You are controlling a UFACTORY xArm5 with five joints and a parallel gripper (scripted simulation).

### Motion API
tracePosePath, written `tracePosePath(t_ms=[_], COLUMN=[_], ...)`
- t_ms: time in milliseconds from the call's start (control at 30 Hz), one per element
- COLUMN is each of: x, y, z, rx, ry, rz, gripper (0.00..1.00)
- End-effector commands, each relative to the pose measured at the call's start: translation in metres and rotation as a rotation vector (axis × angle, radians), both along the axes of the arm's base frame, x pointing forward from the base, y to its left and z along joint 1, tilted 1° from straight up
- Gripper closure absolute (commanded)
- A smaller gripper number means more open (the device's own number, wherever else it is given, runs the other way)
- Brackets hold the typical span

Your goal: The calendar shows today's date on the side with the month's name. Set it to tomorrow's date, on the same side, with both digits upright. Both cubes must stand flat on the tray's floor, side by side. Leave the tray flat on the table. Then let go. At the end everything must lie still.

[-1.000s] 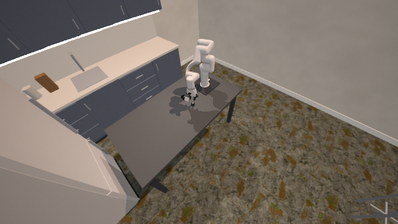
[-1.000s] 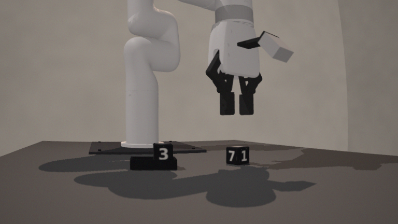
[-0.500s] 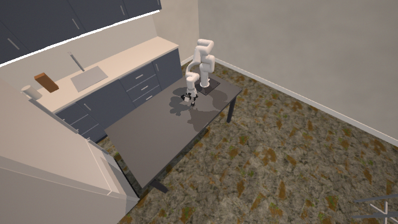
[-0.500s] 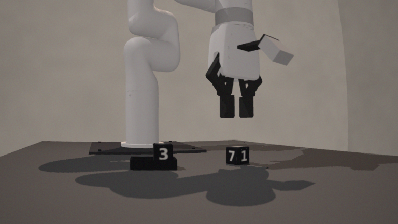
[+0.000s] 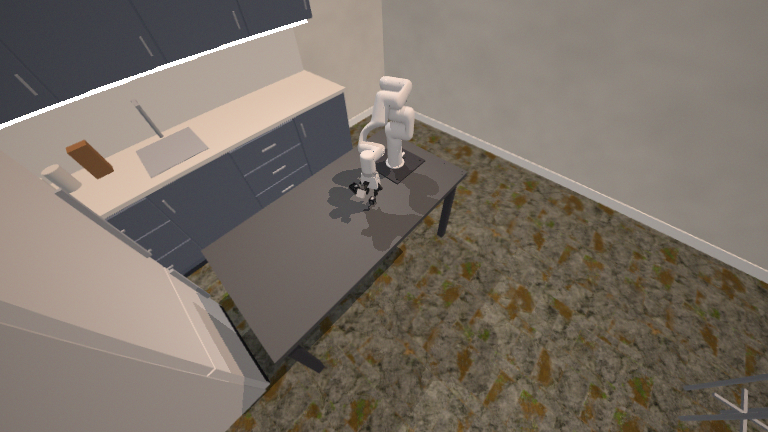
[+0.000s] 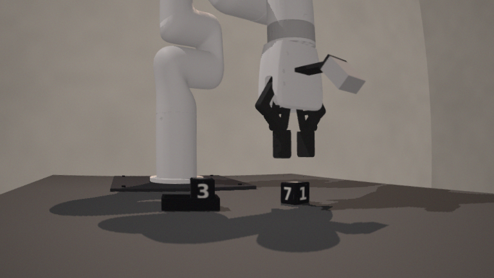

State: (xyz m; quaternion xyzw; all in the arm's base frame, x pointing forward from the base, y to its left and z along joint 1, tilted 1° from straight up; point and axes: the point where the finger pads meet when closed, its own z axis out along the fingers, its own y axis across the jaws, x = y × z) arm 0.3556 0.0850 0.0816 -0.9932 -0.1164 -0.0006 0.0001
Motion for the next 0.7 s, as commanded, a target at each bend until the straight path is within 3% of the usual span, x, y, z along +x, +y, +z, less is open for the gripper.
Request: tracePosePath(t_ms=[0, 667], x=[0.001, 0.002], y=[0.000, 0.000], z=[-0.006, -0.027], rx=[0.001, 0.001], ry=[-0.003, -0.003], rz=[0.000, 0.000], gripper=[0.51, 0.51])
